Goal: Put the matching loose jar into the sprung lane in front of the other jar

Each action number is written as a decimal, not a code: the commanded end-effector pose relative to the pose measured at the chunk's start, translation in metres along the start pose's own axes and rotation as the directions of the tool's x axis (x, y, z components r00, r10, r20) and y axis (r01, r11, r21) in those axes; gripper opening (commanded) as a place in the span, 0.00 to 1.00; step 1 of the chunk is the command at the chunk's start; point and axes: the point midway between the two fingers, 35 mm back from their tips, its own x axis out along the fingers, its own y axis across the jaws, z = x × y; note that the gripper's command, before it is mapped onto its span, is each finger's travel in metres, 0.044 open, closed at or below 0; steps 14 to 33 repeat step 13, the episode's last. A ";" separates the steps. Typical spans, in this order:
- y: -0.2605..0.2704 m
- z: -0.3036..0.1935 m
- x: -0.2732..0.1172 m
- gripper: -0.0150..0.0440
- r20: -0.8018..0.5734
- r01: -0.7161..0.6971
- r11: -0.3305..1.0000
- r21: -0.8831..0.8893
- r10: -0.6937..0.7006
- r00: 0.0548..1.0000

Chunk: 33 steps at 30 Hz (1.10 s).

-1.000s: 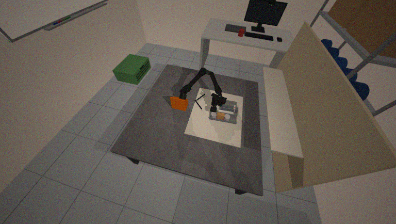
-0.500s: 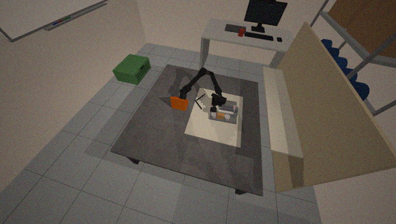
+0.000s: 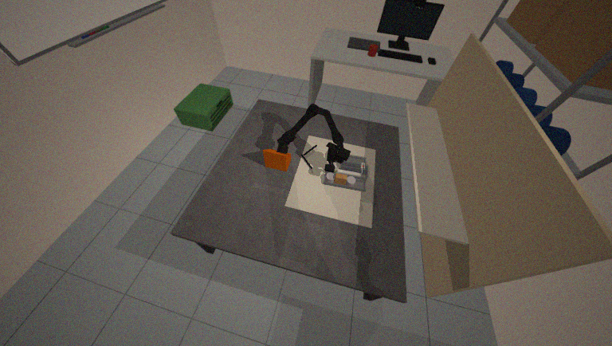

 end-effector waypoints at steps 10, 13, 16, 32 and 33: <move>0.001 -0.018 -0.005 0.72 0.007 0.007 1.000 -0.013 -0.007 1.000; 0.000 -0.028 -0.005 0.72 0.007 0.008 1.000 -0.013 -0.008 1.000; 0.000 -0.028 -0.005 0.72 0.007 0.008 1.000 -0.013 -0.008 1.000; 0.000 -0.028 -0.005 0.72 0.007 0.008 1.000 -0.013 -0.008 1.000; 0.000 -0.028 -0.005 0.72 0.007 0.008 1.000 -0.013 -0.008 1.000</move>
